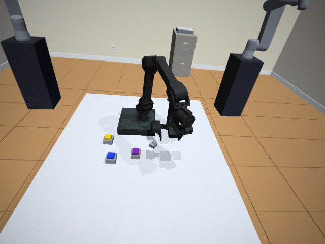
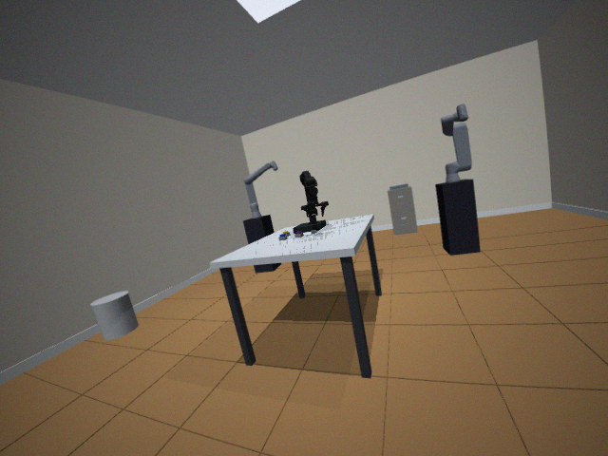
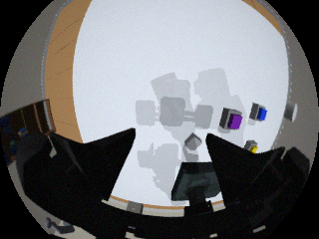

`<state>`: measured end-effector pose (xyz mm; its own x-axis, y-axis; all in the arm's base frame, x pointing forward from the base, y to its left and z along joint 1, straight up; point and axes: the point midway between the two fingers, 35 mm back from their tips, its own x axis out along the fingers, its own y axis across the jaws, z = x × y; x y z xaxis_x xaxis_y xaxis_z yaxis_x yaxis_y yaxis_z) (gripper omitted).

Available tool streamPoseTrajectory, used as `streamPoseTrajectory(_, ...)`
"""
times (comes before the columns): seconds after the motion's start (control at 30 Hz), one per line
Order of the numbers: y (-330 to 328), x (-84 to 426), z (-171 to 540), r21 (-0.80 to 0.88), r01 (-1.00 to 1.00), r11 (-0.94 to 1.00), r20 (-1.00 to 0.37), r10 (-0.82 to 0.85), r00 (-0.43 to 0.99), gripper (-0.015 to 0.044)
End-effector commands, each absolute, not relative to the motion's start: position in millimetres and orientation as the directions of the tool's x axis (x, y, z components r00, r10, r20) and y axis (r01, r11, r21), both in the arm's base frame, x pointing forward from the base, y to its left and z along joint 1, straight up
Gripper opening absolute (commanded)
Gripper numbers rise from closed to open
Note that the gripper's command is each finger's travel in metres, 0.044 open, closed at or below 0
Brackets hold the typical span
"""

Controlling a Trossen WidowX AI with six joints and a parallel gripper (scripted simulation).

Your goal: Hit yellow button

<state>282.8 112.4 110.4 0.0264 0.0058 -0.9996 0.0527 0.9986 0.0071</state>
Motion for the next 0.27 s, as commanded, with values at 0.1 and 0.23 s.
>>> streamPoseTrajectory(0.1,178.4,258.0,119.8,0.016,0.075,0.997,-1.000,0.015,0.021,0.0400)
streamPoseTrajectory(0.23,182.2,256.0,120.3,0.016,0.076,0.997,-1.000,0.015,0.021,0.0400)
